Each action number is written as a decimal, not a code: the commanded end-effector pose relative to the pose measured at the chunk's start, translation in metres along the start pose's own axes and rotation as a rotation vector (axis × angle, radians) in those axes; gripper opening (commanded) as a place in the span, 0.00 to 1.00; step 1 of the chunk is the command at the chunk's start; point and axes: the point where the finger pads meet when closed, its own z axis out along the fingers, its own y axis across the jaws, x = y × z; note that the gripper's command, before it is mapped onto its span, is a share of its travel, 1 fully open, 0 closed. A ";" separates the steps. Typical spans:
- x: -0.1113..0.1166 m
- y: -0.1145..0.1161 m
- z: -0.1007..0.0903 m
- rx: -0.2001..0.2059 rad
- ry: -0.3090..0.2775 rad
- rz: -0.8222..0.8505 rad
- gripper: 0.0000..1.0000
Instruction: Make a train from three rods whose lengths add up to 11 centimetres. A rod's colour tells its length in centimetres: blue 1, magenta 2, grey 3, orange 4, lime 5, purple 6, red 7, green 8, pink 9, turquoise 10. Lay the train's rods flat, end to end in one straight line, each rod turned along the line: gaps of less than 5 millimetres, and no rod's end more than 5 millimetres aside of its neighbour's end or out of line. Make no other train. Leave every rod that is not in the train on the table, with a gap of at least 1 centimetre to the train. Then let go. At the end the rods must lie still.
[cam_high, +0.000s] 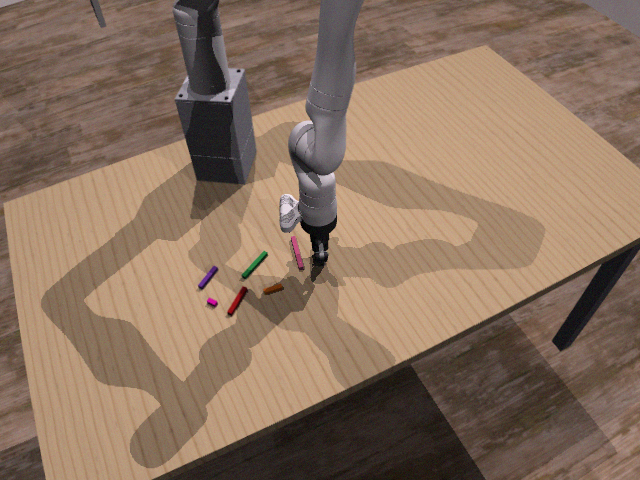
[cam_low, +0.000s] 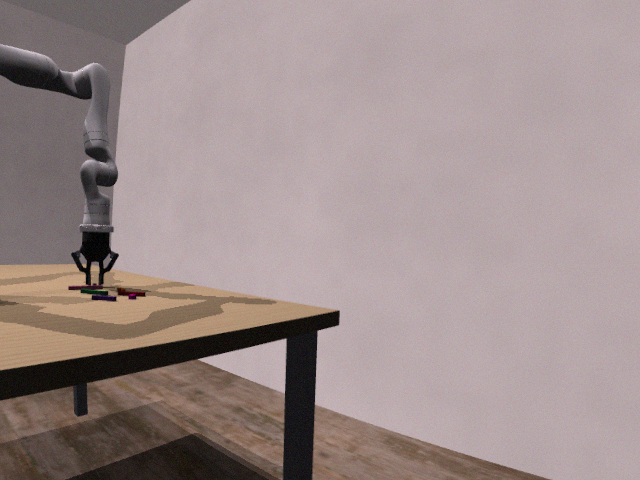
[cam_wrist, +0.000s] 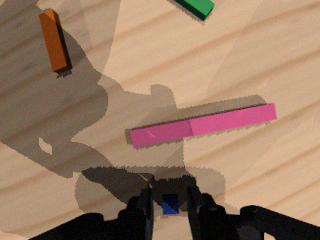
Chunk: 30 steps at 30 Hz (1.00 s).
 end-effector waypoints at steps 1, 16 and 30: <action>0.000 -0.001 -0.001 0.001 -0.001 0.000 0.24; 0.000 -0.001 -0.051 0.001 -0.001 0.000 0.24; 0.000 -0.001 -0.090 0.001 -0.001 0.000 0.24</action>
